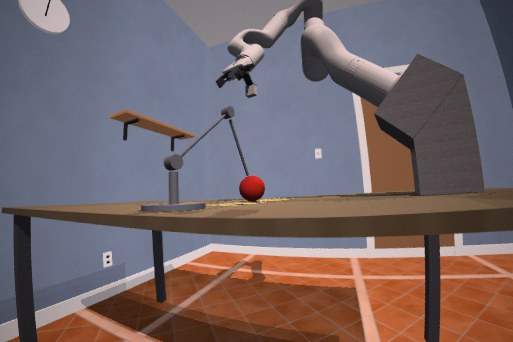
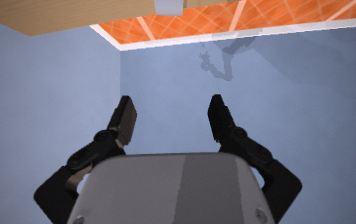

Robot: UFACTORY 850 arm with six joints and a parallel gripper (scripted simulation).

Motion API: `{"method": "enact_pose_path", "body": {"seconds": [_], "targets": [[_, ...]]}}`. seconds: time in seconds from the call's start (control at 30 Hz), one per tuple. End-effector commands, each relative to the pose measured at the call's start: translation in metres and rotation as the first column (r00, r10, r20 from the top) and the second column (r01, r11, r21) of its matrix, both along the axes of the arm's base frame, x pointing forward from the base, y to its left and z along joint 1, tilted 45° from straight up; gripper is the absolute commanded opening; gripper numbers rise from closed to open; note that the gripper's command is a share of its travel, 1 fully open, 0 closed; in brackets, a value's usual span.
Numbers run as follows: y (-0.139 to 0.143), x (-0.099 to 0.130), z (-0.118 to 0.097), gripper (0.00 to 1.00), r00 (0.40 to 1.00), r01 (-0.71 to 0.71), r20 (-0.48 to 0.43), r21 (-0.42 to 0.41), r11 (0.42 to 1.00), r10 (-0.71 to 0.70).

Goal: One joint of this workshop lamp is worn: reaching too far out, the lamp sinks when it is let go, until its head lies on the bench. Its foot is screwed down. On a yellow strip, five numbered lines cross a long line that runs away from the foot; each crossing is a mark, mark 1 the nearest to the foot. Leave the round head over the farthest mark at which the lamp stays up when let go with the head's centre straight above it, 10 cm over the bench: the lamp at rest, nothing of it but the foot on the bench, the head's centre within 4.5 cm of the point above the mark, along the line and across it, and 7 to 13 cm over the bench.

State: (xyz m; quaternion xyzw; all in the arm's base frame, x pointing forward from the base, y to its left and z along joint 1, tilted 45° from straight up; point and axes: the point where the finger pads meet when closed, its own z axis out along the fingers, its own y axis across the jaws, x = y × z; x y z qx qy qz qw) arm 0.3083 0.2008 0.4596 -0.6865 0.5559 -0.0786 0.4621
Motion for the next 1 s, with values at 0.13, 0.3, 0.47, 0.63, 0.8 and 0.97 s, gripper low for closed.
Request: {"method": "enact_pose_path", "body": {"seconds": [0.13, 0.3, 0.47, 0.63, 0.8, 0.97], "targets": [[0.030, 0.004, 0.000, 1.00, 1.000, 0.009, -0.001, -0.007, 1.000, -0.009], [0.037, 0.007, -0.002, 1.00, 1.000, 0.004, 0.000, -0.003, 1.000, -0.004], [0.045, 0.011, -0.004, 1.00, 1.000, -0.001, 0.001, 0.001, 1.000, 0.001], [0.052, 0.014, -0.006, 1.00, 1.000, -0.006, 0.002, 0.005, 1.000, 0.006], [0.052, 0.014, -0.005, 1.00, 0.999, 0.034, -0.001, -0.034, 0.999, -0.034], [0.050, 0.013, -0.005, 1.00, 0.995, 0.100, -0.004, -0.099, 0.990, -0.101]]}}
